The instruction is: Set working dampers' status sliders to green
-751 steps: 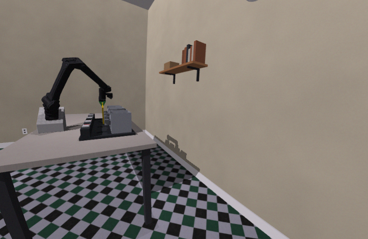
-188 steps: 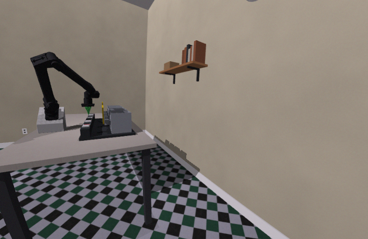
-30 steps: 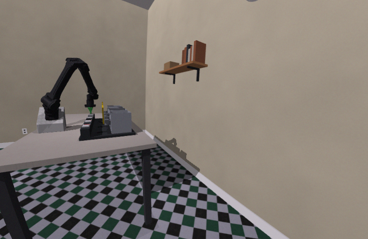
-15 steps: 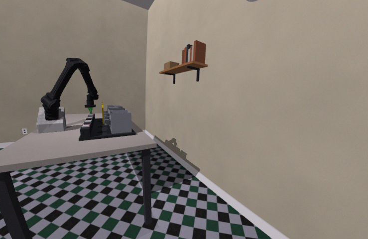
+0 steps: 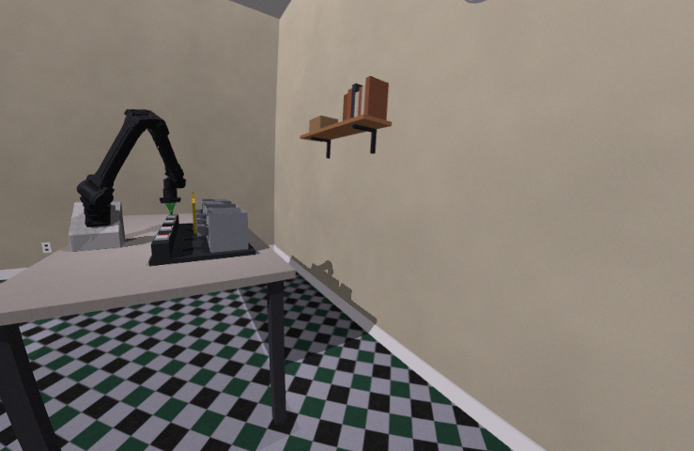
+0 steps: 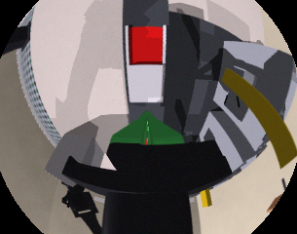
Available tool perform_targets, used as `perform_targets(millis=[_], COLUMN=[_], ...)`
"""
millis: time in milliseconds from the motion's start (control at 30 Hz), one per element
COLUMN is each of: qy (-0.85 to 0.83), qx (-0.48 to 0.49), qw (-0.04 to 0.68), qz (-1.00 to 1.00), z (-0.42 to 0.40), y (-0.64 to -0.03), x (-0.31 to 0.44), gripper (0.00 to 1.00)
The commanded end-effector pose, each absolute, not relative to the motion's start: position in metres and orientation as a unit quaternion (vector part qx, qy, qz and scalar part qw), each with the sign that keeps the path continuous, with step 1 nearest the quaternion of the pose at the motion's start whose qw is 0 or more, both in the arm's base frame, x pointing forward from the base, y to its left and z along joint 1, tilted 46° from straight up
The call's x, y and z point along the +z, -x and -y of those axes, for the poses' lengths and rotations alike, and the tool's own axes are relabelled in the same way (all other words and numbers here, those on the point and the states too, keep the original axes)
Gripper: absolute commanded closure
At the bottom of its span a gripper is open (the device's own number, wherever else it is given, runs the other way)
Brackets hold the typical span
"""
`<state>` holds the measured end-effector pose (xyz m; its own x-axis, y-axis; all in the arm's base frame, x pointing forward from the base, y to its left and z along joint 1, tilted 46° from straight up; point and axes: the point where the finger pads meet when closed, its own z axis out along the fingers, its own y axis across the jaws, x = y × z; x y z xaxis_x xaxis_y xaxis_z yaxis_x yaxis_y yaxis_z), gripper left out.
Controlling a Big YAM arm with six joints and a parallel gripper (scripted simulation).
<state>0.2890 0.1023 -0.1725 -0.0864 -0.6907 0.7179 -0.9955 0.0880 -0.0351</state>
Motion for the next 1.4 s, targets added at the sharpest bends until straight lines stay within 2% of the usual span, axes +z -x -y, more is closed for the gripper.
perform_targets(millis=[0,1367], qy=[-0.618,-0.618], qx=[0.275,0.276], qw=[0.28,0.273], qz=[0.681,0.683], z=[-0.0973,-0.1014], y=[-0.2872,-0.2891], x=[-0.1773,-0.1727], gripper=[1.0,1.0])
